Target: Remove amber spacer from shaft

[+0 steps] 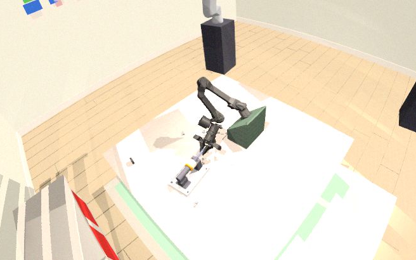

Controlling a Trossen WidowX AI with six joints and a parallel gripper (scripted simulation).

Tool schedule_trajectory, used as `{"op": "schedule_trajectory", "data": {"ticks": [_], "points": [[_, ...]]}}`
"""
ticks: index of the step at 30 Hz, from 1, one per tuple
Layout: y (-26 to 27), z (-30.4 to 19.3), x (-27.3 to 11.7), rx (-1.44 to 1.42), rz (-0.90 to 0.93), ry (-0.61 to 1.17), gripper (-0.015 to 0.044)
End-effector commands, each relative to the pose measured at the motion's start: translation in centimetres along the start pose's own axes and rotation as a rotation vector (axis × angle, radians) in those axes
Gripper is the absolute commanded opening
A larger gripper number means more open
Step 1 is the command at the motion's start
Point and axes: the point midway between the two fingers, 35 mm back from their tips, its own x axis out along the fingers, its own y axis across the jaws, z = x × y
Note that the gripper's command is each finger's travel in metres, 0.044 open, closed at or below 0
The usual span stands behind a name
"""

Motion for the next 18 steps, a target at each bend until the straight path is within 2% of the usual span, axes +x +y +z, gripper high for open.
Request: {"op": "schedule_trajectory", "data": {"ticks": [1, 18], "points": [[-0.08, 0.06, -0.19, -0.005, -0.002, 0.0, 0.0], [-0.08, 0.15, -0.34, -0.005, -0.002, 0.0, 0.0]]}}
